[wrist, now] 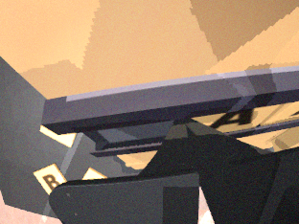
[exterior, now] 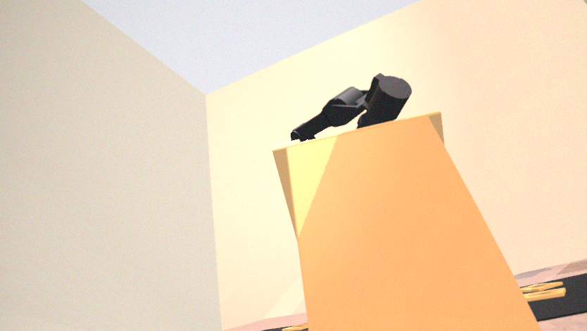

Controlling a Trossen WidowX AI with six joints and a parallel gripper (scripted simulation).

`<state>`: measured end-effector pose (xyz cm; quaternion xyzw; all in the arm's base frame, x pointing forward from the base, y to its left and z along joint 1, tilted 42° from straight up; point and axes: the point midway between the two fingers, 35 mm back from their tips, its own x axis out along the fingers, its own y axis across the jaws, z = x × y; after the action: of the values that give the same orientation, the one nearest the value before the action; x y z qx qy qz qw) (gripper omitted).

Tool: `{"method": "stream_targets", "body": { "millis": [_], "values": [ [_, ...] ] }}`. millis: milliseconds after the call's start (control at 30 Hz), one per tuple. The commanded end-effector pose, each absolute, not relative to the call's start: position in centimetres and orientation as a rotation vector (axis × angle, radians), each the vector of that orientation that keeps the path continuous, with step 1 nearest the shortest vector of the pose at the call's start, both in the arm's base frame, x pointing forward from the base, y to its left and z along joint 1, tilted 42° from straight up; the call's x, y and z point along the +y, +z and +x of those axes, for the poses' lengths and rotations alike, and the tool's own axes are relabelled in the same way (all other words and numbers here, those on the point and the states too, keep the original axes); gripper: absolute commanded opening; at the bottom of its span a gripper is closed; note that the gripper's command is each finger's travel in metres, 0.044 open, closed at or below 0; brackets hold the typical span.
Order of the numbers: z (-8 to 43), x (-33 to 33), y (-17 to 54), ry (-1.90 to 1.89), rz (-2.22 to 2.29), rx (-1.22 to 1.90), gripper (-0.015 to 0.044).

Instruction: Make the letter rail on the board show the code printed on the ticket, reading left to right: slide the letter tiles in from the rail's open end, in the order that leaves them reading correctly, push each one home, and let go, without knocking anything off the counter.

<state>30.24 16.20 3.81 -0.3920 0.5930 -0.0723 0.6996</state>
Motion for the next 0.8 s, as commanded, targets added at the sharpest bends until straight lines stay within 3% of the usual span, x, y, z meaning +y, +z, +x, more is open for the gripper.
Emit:
{"method": "stream_targets", "body": {
  "millis": [0, 767],
  "values": [
    [30.35, 16.09, 4.13, -0.160, -0.877, 1.315, 0.0000],
    [30.43, 15.74, 4.42, -0.161, -0.877, 1.315, 0.0000]
  ]
}}
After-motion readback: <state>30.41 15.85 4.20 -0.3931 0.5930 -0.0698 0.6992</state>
